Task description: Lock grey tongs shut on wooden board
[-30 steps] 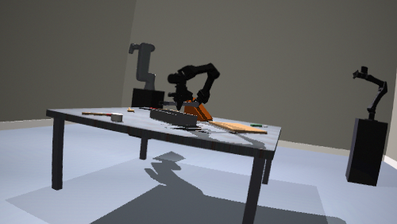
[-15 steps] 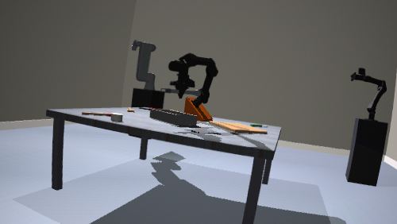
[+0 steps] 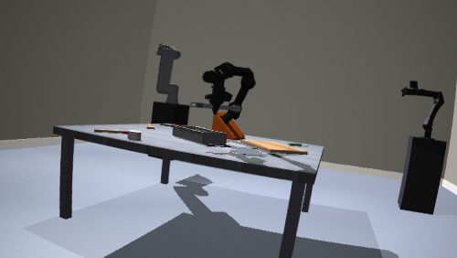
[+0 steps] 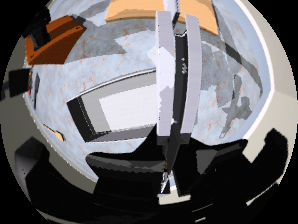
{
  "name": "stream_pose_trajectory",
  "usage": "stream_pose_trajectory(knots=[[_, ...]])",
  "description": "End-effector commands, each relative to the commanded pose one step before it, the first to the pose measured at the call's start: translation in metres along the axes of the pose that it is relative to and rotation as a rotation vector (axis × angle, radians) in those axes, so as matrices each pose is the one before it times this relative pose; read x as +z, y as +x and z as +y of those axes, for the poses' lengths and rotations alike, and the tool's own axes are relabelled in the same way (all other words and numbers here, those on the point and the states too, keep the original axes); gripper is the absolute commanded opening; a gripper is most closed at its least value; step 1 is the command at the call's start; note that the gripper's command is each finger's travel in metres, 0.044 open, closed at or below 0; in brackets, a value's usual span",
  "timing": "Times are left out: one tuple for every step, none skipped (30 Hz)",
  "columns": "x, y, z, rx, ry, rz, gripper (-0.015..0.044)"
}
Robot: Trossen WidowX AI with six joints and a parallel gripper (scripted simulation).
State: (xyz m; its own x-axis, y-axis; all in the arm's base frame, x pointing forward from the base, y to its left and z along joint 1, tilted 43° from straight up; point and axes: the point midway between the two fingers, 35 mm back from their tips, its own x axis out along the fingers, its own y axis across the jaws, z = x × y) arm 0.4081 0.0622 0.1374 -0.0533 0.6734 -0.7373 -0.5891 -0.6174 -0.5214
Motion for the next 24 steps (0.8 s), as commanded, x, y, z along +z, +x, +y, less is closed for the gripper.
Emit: stream_pose_trajectory(knots=[[0.01802,-0.00301,-0.00982,-0.00425,0.1052,0.00598,-0.0150],[0.00454,-0.00004,-0.00192,-0.00255,0.0218,0.00015,-0.0150],[0.00454,-0.00014,-0.00175,0.00015,0.0239,0.00047,-0.0150],[0.00452,-0.00025,-0.00159,-0.00010,0.0232,0.00129,-0.0150],[0.00462,-0.00014,-0.00139,0.00006,0.0240,0.00046,-0.0150],[0.00466,-0.00014,-0.00122,0.00002,0.0240,0.00042,-0.0150],[0.00472,-0.00014,-0.00106,-0.00004,0.0240,0.00028,-0.0150],[0.00475,-0.00014,-0.00088,-0.00008,0.0240,0.00023,-0.0150],[0.00477,-0.00014,-0.00070,-0.00012,0.0240,0.00019,-0.0150],[0.00478,-0.00014,-0.00052,-0.00015,0.0240,0.00014,-0.0150],[0.00479,-0.00014,-0.00035,-0.00018,0.0239,0.00009,-0.0150],[0.00479,-0.00014,-0.00017,-0.00021,0.0239,0.00004,-0.0150],[0.00478,-0.00014,0.00001,-0.00024,0.0239,-0.00002,-0.0150],[0.00476,-0.00014,0.00019,-0.00026,0.0239,-0.00007,-0.0150],[0.00474,-0.00014,0.00036,-0.00028,0.0239,-0.00013,-0.0150],[0.00472,-0.00014,0.00054,-0.00029,0.0239,-0.00019,-0.0150],[0.00468,-0.00014,0.00071,-0.00030,0.0239,-0.00025,-0.0150],[0.00464,-0.00014,0.00088,-0.00031,0.0239,-0.00031,-0.0150],[0.00460,-0.00014,0.00105,-0.00032,0.0239,-0.00037,-0.0150],[0.00454,-0.00014,0.00122,-0.00032,0.0239,-0.00043,-0.0150],[0.00449,-0.00014,0.00138,-0.00032,0.0239,-0.00049,-0.0150],[0.00442,-0.00015,0.00155,-0.00031,0.0239,-0.00055,-0.0150],[0.00435,-0.00015,0.00170,-0.00030,0.0239,-0.00062,-0.0150],[0.00427,-0.00015,0.00186,-0.00029,0.0240,-0.00068,-0.0150]])
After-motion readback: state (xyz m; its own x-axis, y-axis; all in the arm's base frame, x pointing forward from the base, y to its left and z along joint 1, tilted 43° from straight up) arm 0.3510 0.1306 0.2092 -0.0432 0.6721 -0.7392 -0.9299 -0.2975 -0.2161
